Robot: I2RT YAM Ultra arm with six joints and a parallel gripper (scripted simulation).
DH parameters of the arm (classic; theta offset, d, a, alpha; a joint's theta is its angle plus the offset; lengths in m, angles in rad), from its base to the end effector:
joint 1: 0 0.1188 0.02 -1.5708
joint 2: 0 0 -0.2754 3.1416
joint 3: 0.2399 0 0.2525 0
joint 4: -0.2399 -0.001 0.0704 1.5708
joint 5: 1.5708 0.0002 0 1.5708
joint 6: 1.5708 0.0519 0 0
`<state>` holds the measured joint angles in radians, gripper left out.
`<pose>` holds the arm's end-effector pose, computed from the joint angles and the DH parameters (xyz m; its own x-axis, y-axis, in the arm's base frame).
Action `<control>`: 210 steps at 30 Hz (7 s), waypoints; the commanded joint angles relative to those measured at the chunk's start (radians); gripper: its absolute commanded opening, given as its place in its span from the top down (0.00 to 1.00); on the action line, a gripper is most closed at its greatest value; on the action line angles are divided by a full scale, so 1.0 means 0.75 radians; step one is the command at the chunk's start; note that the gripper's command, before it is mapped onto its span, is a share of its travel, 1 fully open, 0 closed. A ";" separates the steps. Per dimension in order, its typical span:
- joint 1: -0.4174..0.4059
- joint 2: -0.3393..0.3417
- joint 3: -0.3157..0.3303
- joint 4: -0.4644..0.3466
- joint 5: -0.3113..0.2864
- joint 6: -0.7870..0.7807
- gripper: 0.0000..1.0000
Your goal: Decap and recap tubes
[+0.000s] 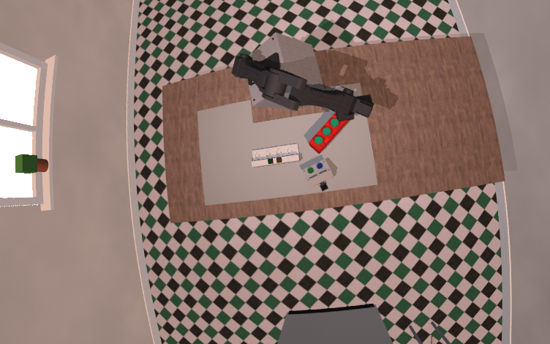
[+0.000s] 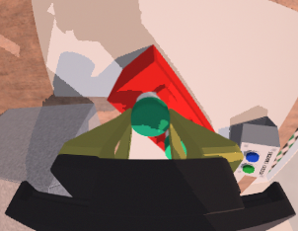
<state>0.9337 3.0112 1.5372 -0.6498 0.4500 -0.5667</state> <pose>0.2046 0.2402 -0.1833 0.0345 -0.7661 0.6418 -0.9971 -0.0702 -0.0303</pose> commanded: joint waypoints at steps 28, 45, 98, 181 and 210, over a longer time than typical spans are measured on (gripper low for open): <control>0.006 -0.012 0.004 -0.002 0.006 -1.567 1.00; 0.006 -0.012 0.003 -0.001 0.006 -1.346 0.51; 0.009 -0.009 0.007 -0.003 0.005 2.075 0.51; 0.014 -0.007 0.013 -0.009 0.002 0.152 1.00; 0.014 -0.008 0.013 -0.011 0.002 -1.352 1.00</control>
<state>0.9398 3.0135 1.5425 -0.6556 0.4545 -1.4769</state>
